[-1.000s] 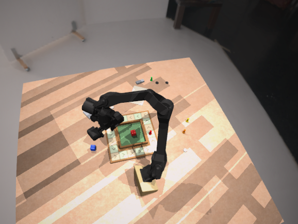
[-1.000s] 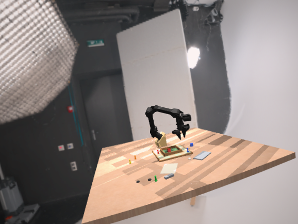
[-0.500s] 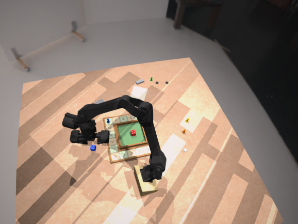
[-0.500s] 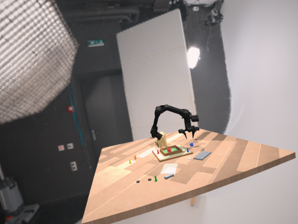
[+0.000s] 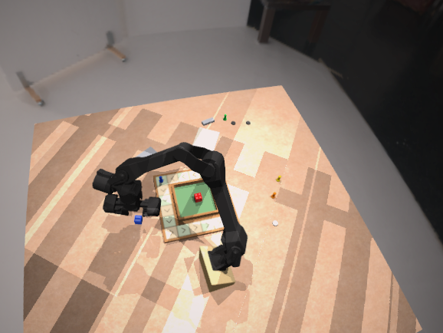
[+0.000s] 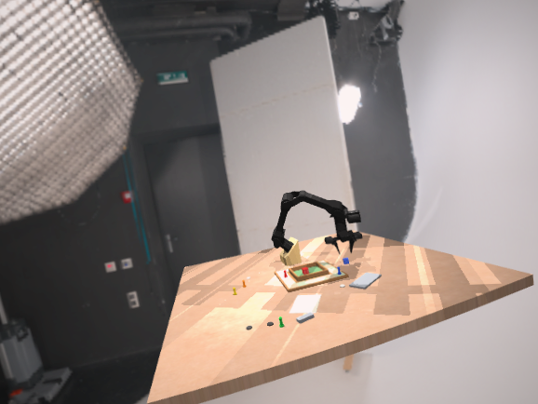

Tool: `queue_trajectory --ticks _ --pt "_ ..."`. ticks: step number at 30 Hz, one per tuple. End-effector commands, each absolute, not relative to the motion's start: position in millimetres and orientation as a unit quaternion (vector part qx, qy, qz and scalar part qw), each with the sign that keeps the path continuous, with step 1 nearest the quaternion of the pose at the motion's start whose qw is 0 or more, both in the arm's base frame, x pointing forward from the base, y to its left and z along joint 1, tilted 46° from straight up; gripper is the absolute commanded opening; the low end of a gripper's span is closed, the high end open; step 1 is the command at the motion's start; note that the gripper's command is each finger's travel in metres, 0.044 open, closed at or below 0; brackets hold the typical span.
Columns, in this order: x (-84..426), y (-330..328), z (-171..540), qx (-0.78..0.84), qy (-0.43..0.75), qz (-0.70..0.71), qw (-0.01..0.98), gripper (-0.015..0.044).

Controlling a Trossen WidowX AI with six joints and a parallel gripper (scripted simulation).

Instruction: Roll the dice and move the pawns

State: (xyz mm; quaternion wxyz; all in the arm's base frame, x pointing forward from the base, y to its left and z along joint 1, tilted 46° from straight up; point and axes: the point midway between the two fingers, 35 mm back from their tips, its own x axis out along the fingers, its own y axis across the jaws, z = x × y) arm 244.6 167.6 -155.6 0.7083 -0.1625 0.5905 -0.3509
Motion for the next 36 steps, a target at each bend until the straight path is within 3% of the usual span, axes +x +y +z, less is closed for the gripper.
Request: queue_trajectory --ticks 1,24,30,36 --pt "243.0 159.5 -161.8 -0.17 0.592 -0.353 0.704 0.0275" --pt "244.5 136.9 -184.6 -0.17 0.592 -0.354 0.704 0.0275" --pt "244.5 136.9 -184.6 -0.17 0.592 -0.354 0.704 0.0118" --pt "244.5 136.9 -184.6 -0.17 0.592 -0.354 0.704 0.0078"
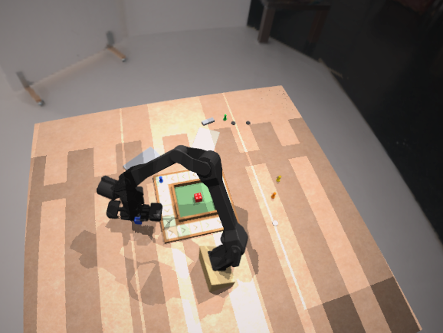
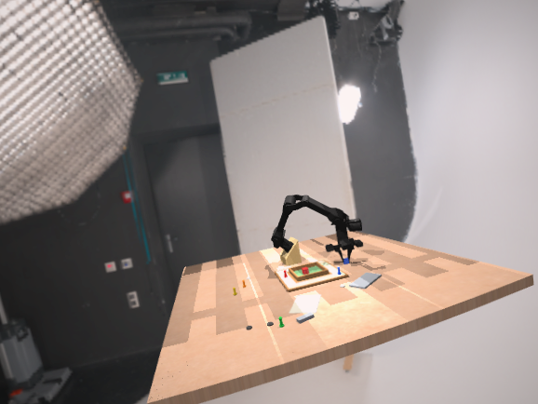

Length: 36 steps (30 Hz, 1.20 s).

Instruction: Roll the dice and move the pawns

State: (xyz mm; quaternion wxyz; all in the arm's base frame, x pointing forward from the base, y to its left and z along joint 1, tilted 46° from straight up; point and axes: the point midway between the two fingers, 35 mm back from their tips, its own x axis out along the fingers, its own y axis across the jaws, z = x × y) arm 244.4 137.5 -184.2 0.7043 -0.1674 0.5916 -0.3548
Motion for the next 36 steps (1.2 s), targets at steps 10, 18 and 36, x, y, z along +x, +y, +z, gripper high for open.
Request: queue_trajectory --ticks 10,18,36 --pt "247.5 176.1 -153.2 -0.169 0.593 -0.352 0.705 0.0" --pt "242.9 214.9 -113.1 -0.169 0.593 -0.352 0.704 0.0" --pt "249.3 201.5 -77.7 -0.276 0.641 -0.254 0.67 0.0"
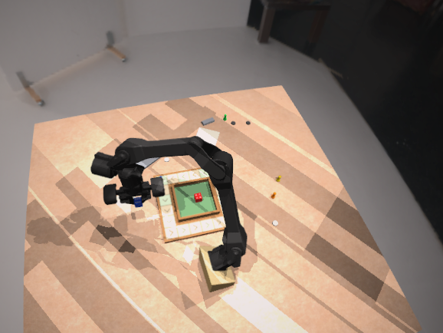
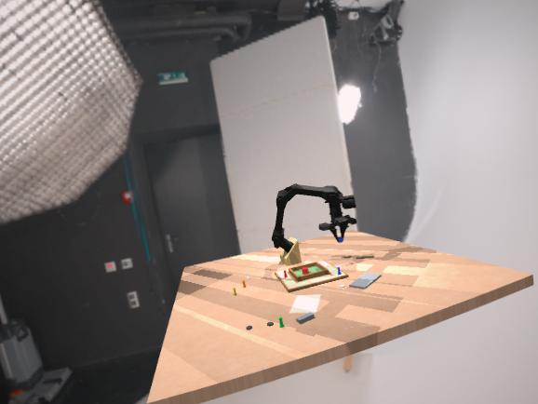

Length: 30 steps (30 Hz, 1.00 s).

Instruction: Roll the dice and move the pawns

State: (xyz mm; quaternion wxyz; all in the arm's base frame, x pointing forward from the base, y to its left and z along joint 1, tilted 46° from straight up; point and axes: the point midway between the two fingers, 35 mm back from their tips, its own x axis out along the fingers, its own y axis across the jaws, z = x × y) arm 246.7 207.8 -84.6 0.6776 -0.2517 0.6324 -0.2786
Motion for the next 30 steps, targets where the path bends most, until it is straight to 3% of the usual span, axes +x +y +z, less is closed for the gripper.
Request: queue_trajectory --ticks 1,30 --pt "250.0 199.0 -75.7 -0.286 0.645 -0.244 0.665 0.0" --pt "259.8 122.9 -25.0 -0.536 0.688 0.045 0.487 0.0"
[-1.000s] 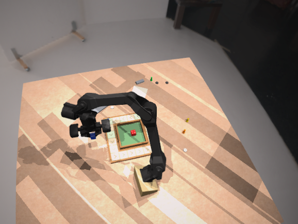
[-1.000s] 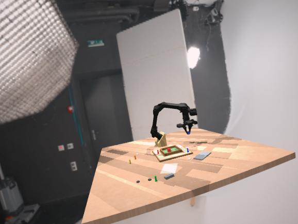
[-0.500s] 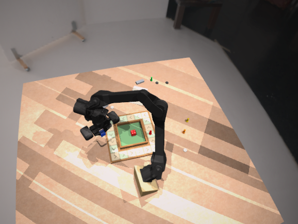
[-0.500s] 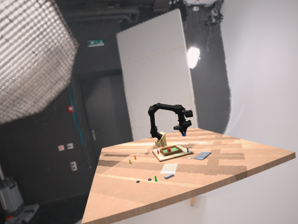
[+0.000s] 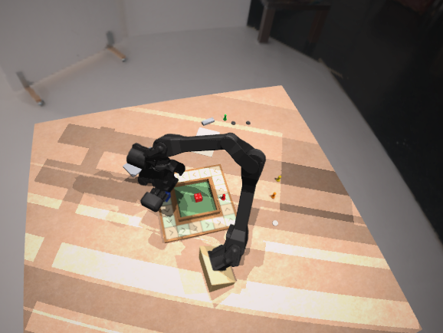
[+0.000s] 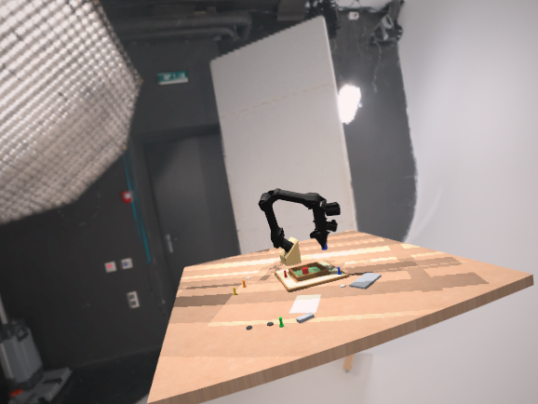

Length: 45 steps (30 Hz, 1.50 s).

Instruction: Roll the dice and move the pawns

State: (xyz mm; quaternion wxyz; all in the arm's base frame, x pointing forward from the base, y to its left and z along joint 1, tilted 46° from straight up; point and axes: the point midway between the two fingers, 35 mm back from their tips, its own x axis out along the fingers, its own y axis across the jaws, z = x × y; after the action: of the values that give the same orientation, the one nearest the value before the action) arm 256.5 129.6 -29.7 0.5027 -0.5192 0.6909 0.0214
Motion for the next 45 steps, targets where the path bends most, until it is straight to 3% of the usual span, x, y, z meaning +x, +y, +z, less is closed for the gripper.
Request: queue_trajectory --ticks 1,27,45 --pt "261.8 120.8 -23.8 -0.543 0.687 0.054 0.48 0.0" --pt "305.9 59.2 8.9 -0.669 0.637 0.263 0.279 0.0" --pt "296.1 51.2 -5.2 -0.56 0.596 0.418 0.397 0.0"
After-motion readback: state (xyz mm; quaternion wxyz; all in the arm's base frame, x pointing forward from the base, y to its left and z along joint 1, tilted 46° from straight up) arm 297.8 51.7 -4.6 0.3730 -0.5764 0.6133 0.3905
